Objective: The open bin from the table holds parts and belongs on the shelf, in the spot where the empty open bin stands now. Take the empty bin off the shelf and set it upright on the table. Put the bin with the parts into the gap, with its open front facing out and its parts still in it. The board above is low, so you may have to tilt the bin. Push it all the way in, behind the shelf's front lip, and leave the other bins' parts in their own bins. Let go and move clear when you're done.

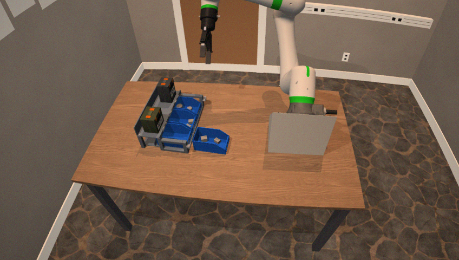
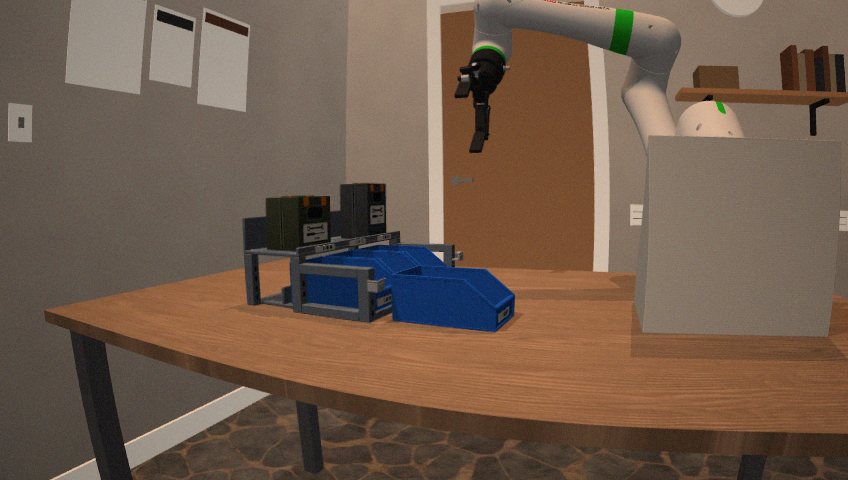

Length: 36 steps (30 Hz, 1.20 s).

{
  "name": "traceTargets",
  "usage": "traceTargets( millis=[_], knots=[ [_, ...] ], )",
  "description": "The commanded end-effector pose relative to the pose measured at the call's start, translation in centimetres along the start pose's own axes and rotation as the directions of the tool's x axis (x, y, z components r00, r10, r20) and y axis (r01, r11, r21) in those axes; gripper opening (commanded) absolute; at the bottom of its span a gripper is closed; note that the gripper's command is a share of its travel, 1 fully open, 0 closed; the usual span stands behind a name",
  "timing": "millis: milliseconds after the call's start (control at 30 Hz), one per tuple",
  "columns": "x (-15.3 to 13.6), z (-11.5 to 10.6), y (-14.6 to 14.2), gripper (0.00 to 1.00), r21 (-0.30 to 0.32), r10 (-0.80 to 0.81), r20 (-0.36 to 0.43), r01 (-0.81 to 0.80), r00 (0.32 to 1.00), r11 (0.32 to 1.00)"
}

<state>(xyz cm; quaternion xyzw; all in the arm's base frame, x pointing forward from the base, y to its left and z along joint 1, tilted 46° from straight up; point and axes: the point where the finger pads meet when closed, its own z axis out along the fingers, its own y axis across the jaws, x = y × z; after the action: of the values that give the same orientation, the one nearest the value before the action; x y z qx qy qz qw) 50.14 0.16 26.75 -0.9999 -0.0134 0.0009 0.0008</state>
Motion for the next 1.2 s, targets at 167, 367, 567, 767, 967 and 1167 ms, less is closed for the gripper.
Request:
traceTargets(
  millis=[167, 367, 567, 767, 967, 1167],
  knots=[
    [0.7, 5.0, 2.4, 1.0, -0.172, -0.358, 0.117, 0.374, 0.926, 0.912],
    [1.1, 6.9, 3.2, 1.0, -0.213, -0.5, 0.194, 0.534, 0.844, 0.818],
    [1.8, 9.2, 4.0, 1.0, -0.232, -0.67, 0.325, 0.743, 0.668, 0.628],
    [2.5, 11.2, 4.4, 1.0, -0.198, -0.773, 0.454, 0.896, 0.444, 0.398],
    [3.1, 12.4, 4.4, 1.0, -0.148, -0.8, 0.531, 0.96, 0.279, 0.236],
    [4.0, 14.0, 4.2, 1.0, -0.044, -0.784, 0.621, 0.999, 0.027, 0.0]
  ],
)
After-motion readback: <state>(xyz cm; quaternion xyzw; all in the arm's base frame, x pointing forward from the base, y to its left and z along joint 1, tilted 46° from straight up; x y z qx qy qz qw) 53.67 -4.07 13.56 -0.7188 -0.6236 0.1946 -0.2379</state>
